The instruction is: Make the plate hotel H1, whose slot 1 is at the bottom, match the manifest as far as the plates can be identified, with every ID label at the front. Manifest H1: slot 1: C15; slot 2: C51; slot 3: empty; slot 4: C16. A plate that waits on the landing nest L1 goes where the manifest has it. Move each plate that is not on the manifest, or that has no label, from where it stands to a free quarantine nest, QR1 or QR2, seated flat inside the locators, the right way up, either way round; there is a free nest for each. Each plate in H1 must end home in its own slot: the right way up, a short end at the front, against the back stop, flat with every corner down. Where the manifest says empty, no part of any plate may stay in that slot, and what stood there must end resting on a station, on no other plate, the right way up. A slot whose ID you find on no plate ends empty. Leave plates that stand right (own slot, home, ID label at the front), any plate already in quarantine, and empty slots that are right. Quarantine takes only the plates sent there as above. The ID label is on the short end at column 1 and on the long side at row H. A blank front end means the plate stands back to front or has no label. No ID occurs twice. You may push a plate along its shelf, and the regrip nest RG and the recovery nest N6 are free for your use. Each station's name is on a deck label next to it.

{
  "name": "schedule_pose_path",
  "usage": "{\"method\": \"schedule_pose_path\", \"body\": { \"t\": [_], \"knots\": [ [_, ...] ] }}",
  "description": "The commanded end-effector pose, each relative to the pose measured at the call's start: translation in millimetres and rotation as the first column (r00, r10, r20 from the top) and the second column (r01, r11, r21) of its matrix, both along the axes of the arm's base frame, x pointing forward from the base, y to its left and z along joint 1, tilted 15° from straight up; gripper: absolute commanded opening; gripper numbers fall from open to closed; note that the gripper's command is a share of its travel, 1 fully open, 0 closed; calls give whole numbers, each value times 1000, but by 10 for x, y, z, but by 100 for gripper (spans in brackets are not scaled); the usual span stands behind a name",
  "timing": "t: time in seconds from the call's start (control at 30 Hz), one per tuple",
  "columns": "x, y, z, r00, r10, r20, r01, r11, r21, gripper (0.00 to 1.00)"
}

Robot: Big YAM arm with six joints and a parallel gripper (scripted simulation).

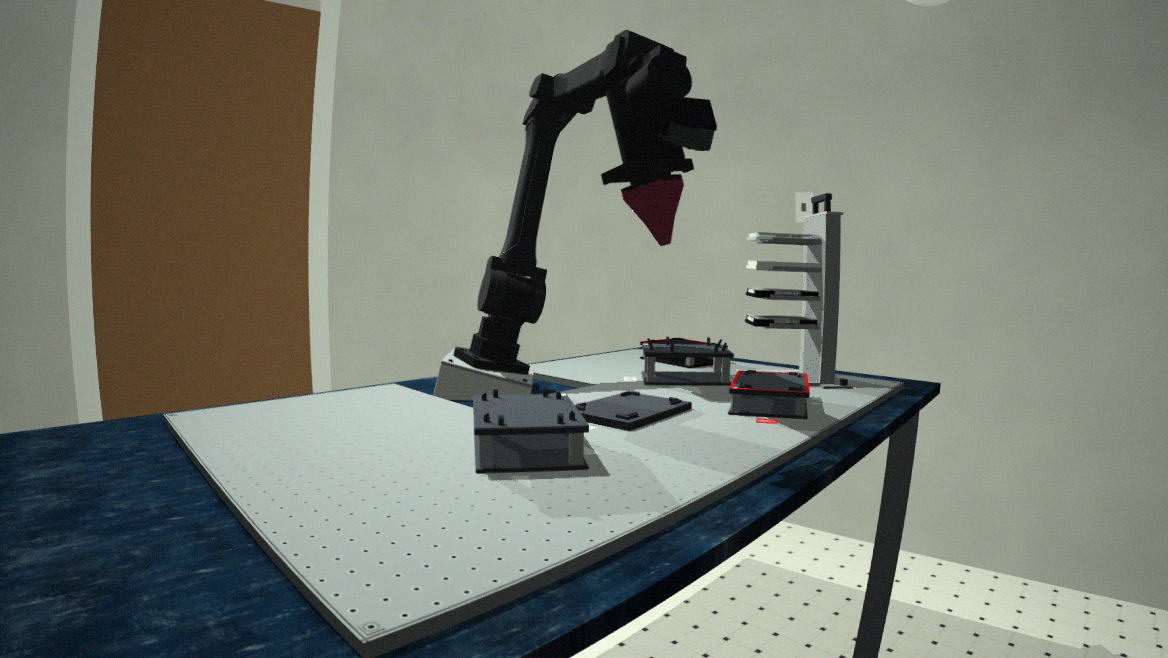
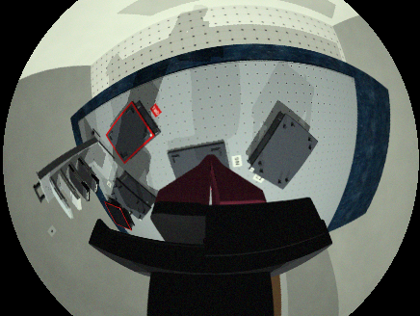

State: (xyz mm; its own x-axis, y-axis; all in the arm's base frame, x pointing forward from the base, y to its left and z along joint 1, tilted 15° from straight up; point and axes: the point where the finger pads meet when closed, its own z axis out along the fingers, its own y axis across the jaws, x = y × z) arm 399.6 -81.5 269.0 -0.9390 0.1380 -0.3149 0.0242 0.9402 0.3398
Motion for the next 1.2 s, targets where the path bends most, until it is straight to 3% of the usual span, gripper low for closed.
{"method": "schedule_pose_path", "body": {
  "t": [0.0,0.07,0.13,0.2,0.23,0.4,0.43,0.6,0.63,0.7,0.73,0.97,1.0,1.03,1.17],
  "knots": [
    [-58,86,180,999,1,50,0,1000,-19,0],
    [-98,121,169,998,1,55,0,1000,-21,0],
    [-88,131,405,997,53,61,-49,996,-72,0],
    [-143,166,386,996,78,33,-74,993,-94,0],
    [-292,223,113,997,78,-22,-79,994,-70,0],
    [-365,270,89,997,78,-19,-79,994,-72,0],
    [-357,180,122,999,40,-1,-40,996,-74,0],
    [-541,370,37,995,93,-40,-96,992,-83,0],
    [-446,347,288,994,108,0,-108,987,-119,0],
    [-504,376,267,991,134,-29,-137,981,-141,0],
    [-657,424,0,987,135,-85,-144,983,-118,0],
    [-784,457,-43,991,110,-80,-119,986,-116,0],
    [-730,469,108,993,110,-46,-115,985,-127,0],
    [-836,517,-61,990,115,-81,-123,986,-114,0],
    [-976,569,-105,981,157,-110,-172,976,-135,0]
  ]
}}
